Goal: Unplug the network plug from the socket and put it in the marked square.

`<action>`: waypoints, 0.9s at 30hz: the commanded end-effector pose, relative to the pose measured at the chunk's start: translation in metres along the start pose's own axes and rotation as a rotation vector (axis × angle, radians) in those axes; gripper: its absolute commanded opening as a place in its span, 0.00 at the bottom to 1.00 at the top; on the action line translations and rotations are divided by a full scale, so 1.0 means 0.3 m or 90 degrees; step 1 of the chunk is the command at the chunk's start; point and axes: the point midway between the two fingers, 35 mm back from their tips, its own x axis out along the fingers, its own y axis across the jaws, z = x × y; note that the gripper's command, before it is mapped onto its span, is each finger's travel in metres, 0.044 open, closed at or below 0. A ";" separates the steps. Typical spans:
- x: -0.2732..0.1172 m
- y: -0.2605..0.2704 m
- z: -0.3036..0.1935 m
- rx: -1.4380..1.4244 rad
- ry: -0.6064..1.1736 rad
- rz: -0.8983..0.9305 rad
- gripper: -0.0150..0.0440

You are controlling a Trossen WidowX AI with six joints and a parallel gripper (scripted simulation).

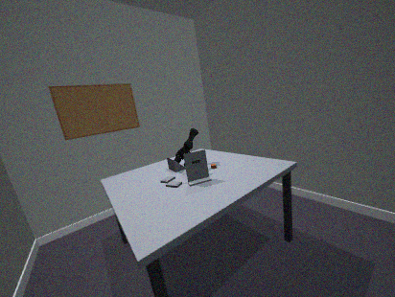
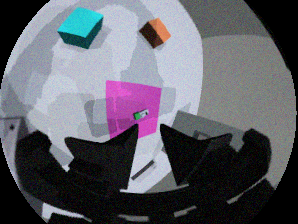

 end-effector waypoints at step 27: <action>-0.096 -0.070 -0.010 -0.005 0.002 0.003 0.52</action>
